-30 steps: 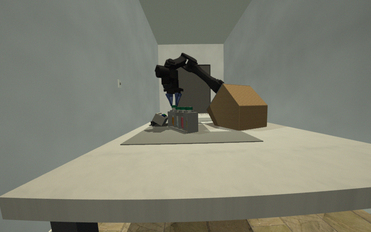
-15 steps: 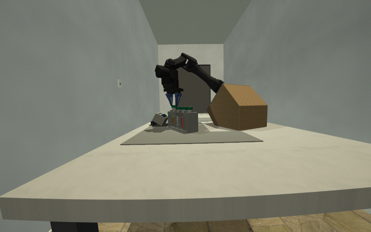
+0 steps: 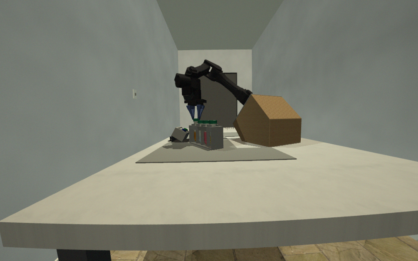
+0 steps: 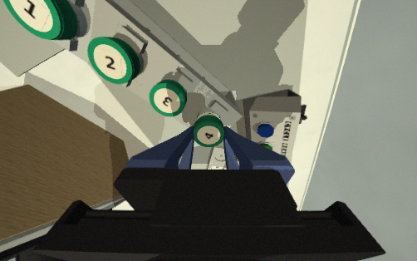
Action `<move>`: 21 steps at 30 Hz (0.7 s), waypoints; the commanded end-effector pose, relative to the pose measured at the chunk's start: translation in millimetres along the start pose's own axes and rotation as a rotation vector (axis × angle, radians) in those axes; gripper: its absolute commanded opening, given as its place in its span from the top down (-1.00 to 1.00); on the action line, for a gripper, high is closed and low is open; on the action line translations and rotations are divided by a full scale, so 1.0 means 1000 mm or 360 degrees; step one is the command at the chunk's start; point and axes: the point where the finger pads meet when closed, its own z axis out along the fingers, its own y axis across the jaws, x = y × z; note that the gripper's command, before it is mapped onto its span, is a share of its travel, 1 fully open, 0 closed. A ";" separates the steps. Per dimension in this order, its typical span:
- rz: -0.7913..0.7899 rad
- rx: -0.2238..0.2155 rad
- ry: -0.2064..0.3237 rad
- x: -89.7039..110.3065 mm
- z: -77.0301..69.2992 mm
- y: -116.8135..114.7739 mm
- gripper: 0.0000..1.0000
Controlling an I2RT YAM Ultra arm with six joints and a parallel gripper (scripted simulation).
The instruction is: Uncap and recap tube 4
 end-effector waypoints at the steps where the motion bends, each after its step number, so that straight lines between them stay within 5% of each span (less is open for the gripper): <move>1: 0.0025 0.0058 -0.0069 -0.009 -0.015 -0.012 1.00; 21: 0.0012 0.0045 -0.0053 -0.012 -0.010 -0.008 1.00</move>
